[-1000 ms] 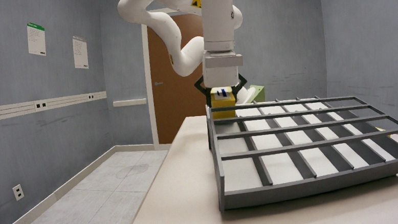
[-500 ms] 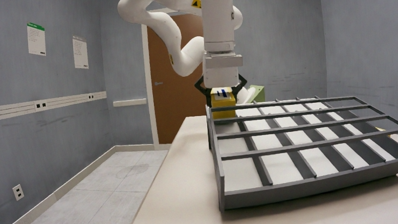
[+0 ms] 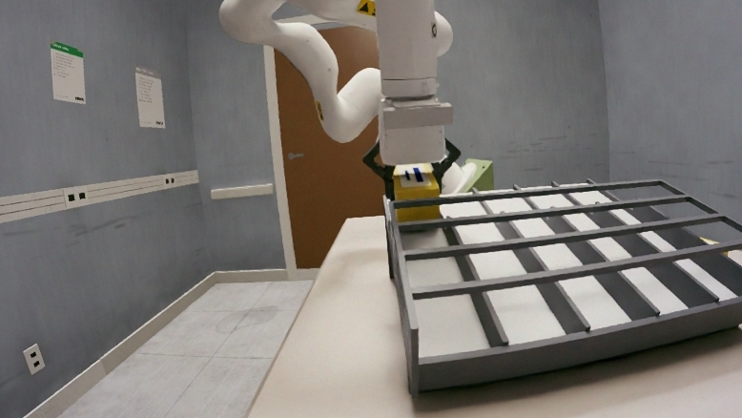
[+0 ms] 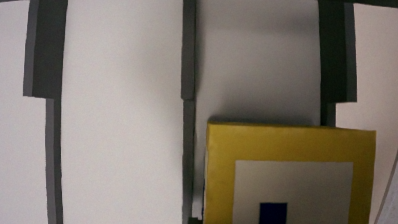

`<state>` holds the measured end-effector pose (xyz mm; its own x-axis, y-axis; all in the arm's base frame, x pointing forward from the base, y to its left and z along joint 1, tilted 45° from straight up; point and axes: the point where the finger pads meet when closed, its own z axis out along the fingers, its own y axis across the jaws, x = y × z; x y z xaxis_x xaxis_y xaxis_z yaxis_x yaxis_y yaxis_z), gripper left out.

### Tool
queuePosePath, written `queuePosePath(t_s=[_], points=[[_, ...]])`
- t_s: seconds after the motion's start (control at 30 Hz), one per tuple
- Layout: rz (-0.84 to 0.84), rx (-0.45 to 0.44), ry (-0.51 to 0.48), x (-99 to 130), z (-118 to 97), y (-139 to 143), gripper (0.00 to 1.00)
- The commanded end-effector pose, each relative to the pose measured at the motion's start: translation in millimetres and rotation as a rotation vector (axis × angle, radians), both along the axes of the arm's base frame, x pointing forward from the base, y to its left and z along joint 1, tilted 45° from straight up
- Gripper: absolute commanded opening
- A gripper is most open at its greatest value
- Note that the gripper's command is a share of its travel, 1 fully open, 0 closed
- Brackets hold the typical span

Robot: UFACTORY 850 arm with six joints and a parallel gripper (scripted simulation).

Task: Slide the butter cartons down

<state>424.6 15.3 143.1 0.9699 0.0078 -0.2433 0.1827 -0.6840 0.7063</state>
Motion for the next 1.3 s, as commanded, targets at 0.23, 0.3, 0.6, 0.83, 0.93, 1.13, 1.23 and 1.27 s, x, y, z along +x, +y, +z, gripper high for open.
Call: queuePosePath(t_s=[0.23,0.3,0.6,0.83,0.93,1.13,1.23,1.27], points=[[0.001,0.001,-0.001,-0.4,-1.3,-1.6,0.00],[0.001,0.001,-0.001,-0.4,-1.3,-1.6,0.00],[0.001,0.001,-0.001,-0.1,-3.3,-3.8,0.00],[0.001,0.001,-0.001,-0.1,-3.3,-3.8,0.00],[0.001,0.001,-0.001,-0.1,-3.3,-3.8,0.00],[0.001,0.001,-0.001,-0.5,-4.9,-5.8,0.00],[0.001,0.001,-0.001,-0.5,-4.9,-5.8,0.00],[0.001,0.001,-0.001,-0.5,-4.9,-5.8,0.00]])
